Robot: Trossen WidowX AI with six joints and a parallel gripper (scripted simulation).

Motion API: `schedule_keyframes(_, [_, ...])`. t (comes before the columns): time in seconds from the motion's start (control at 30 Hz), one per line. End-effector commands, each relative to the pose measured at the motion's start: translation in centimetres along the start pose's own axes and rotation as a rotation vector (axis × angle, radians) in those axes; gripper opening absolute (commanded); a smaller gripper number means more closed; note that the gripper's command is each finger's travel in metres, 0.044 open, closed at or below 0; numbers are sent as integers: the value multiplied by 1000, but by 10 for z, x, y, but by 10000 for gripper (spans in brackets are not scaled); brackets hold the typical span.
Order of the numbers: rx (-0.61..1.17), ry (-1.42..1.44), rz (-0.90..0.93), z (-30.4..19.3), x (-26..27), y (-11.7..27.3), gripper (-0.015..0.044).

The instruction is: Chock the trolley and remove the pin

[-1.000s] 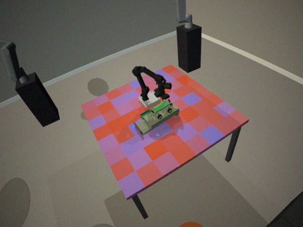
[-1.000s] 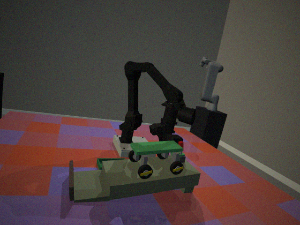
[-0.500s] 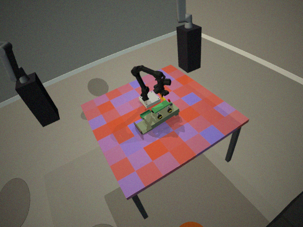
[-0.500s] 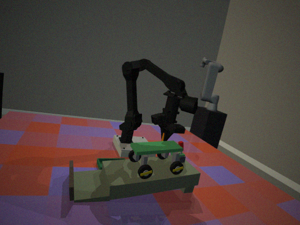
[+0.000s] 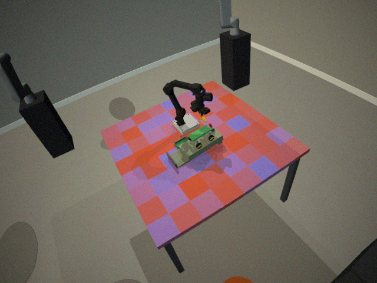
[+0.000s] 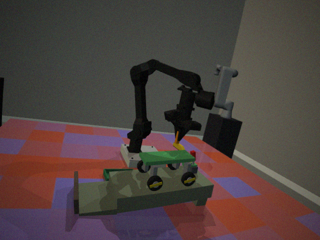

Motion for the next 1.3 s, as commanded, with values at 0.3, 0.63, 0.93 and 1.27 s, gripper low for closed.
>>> schedule_keyframes(0.3, [6, 18, 1, -3, 1, 17, 0])
schedule_keyframes(0.63, [5, 347, 2, -3, 1, 17, 0])
schedule_keyframes(0.93, [5, 655, 4, -3, 1, 17, 0])
schedule_keyframes(1.27, [5, 998, 5, -3, 1, 17, 0])
Point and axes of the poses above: the point midway between the two fingers, 35 mm back from their tips, its own y axis back along the fingers, its own x axis across the jaws, z = x × y, the point moved 5 cm from there along y, back along the fingers
